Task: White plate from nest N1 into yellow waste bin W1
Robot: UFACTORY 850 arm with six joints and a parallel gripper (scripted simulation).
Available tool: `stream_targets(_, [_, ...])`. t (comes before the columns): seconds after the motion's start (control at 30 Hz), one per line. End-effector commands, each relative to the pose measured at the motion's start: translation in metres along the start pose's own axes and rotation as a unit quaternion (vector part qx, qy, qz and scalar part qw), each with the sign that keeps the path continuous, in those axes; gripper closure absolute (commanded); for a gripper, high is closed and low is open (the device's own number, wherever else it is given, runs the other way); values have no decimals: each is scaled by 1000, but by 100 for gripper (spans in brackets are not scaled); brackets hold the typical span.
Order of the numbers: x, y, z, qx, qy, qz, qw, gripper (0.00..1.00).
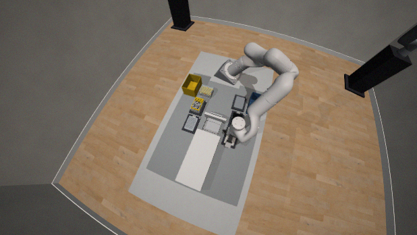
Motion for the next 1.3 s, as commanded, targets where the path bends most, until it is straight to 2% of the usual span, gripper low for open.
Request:
stream_targets(0.0, [1,0,5,0,1,0,1000,0])
stream_targets(1.27, [1,0,23,0,1,0,1000,0])
Point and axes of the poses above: the point where the finger pads meet when closed, its own z axis out along the fingers, its own y axis across the jaws, x = y × z, the point moved 1 cm from there along -z, back along the fingers, and after that the axes turned 2 degrees about -z, right-handed, at the moved point
